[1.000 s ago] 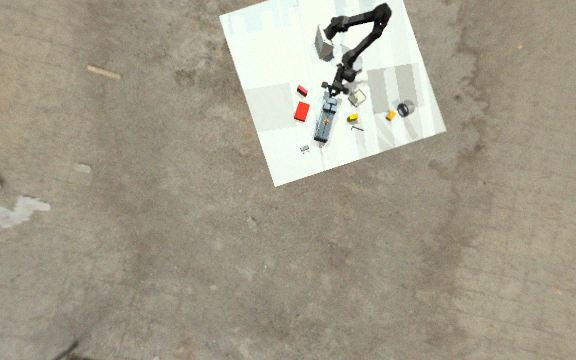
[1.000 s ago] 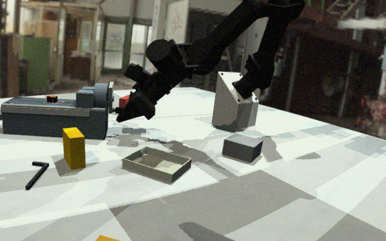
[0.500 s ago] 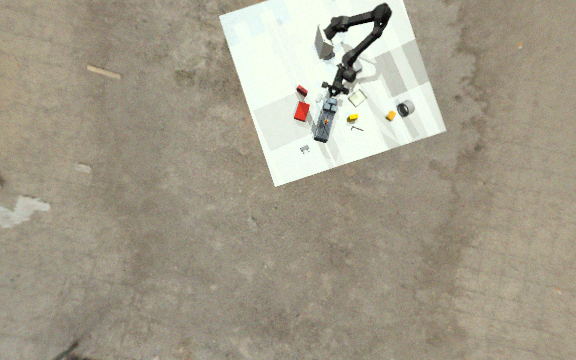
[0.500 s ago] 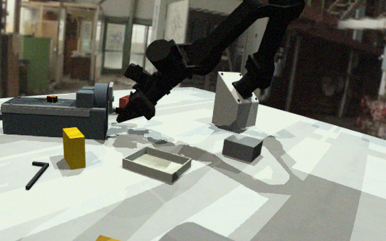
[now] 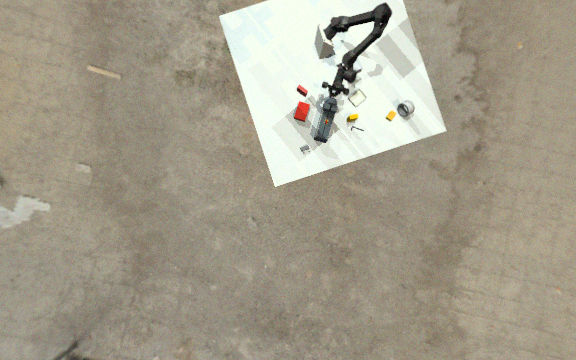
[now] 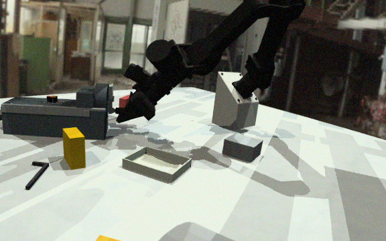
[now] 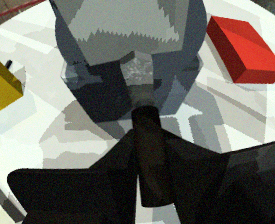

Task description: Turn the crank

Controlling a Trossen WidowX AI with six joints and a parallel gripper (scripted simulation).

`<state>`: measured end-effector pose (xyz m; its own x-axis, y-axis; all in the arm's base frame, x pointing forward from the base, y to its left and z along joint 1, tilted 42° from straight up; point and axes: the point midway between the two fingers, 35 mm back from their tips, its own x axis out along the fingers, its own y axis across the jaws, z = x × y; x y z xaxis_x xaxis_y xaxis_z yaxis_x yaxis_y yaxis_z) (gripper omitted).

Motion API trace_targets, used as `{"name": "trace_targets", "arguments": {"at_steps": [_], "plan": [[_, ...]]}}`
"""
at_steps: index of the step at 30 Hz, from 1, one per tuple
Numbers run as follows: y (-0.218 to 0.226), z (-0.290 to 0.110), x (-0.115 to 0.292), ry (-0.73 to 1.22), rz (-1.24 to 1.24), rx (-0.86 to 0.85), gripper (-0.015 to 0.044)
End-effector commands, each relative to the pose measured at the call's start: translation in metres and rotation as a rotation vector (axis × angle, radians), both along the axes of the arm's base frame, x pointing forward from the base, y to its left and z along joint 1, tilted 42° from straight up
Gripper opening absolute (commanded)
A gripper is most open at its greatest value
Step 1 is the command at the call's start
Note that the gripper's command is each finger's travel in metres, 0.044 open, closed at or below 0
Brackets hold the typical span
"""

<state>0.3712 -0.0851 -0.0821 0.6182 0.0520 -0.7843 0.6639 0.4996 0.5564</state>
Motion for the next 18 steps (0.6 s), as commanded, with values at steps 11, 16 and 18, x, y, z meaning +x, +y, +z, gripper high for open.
{"name": "trace_targets", "arguments": {"at_steps": [11, 16, 18], "plan": [[0.0057, 0.0049, 0.0067, -0.017, 0.016, 0.007, 0.0], [0.0059, 0.0053, 0.0069, -0.017, 0.016, 0.007, 0.0], [0.0059, 0.0054, 0.007, -0.017, 0.016, 0.007, 0.0]]}}
